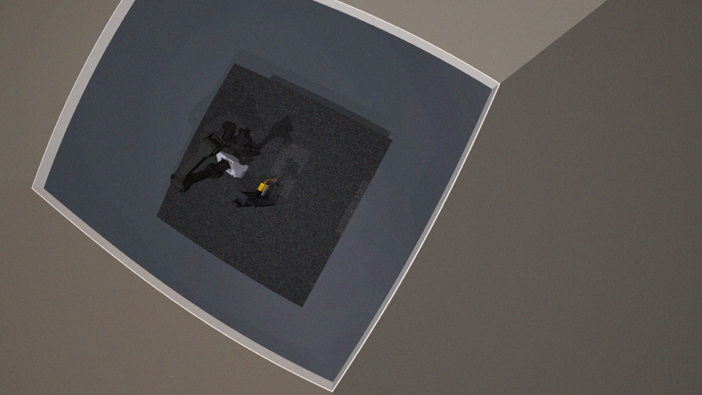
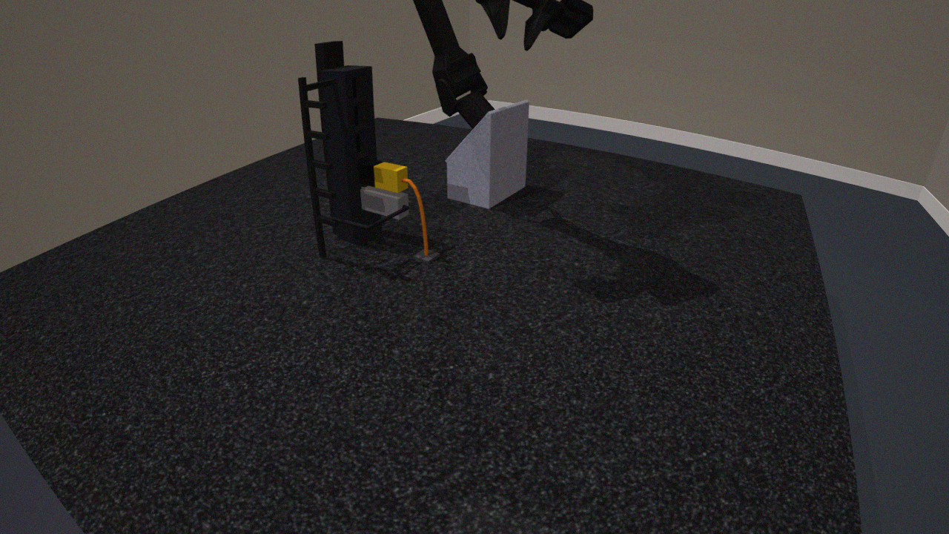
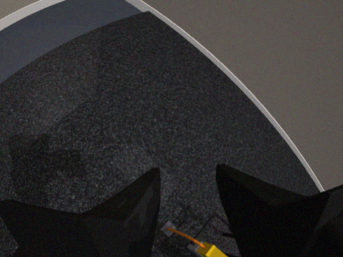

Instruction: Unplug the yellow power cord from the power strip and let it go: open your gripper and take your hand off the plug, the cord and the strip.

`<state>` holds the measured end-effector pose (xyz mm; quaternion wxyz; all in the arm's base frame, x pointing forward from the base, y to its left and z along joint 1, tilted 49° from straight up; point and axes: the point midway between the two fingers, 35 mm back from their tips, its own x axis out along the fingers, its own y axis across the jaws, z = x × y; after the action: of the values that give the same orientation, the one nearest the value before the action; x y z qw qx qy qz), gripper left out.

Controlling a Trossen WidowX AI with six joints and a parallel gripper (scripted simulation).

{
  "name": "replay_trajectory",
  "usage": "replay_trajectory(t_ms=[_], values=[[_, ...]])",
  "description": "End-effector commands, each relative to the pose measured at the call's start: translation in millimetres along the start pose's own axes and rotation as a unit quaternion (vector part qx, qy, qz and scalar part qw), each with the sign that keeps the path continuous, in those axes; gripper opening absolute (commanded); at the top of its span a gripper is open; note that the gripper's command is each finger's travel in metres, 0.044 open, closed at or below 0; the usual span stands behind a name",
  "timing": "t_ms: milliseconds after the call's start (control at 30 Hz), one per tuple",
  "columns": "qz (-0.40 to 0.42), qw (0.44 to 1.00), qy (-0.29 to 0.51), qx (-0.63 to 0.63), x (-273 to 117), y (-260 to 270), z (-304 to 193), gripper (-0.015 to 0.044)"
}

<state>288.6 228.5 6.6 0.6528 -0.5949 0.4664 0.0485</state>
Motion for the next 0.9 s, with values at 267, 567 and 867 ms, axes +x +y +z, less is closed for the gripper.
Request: replay_trajectory(t_ms=[267, 567, 867], values=[[0.215, 0.918, 0.218, -0.253, 113, -47, -153, 0.016], [0.283, 0.883, 0.234, -0.293, 125, -49, -189, 0.016], [0.283, 0.883, 0.234, -0.293, 125, -53, -191, 0.016]])
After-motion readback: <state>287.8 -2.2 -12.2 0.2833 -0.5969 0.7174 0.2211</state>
